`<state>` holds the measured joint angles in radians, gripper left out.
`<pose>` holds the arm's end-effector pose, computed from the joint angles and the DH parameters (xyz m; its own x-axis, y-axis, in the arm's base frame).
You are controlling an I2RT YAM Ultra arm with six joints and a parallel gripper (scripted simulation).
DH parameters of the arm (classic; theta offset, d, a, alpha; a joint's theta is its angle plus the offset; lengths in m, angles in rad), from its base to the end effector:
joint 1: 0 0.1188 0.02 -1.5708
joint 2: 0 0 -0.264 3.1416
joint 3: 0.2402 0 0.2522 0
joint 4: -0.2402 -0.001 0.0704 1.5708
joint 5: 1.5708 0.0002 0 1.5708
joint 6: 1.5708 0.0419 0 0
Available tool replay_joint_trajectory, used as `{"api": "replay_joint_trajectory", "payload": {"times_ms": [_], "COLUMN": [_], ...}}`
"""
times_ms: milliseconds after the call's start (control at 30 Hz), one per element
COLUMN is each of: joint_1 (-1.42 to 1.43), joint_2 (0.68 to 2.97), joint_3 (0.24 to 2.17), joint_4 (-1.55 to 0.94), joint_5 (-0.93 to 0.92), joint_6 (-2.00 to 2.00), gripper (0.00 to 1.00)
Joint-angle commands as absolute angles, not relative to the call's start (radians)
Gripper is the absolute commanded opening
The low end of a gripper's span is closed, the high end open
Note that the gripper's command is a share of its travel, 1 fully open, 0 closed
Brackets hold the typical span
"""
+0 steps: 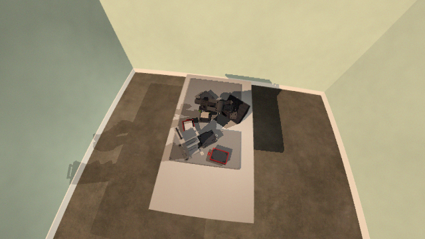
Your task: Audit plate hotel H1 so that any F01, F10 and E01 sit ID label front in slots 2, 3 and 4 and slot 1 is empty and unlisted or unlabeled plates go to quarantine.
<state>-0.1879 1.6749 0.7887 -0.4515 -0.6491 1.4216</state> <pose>0.2727 -0.0251 0.1285 -0.1306 0.8267 0.5472 0.9469 -0.0595 0.3158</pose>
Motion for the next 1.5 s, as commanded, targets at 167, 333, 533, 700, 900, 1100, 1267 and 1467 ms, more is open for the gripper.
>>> {"api": "replay_joint_trajectory", "payload": {"times_ms": [167,333,533,700,900,1100,1267,1467], "joint_1": [-0.197,-0.173,-0.169,-0.164,-0.153,-0.142,-0.149,-0.138], "joint_2": [1.696,1.705,1.714,1.72,1.73,1.74,1.749,1.759], "joint_3": [0.777,0.762,0.755,0.752,0.746,0.745,0.743,0.738], "joint_4": [-0.411,-0.396,-0.375,-0.365,-0.343,-0.322,-0.312,-0.291], "joint_5": [-0.629,-0.627,-0.625,-0.624,-0.622,-0.62,-0.618,-0.616], "joint_6": [1.441,1.448,1.458,1.463,1.473,1.483,1.489,1.499], "gripper": [0.86,0.86,0.86,0.86,0.86,0.86,0.86,0.86]}}
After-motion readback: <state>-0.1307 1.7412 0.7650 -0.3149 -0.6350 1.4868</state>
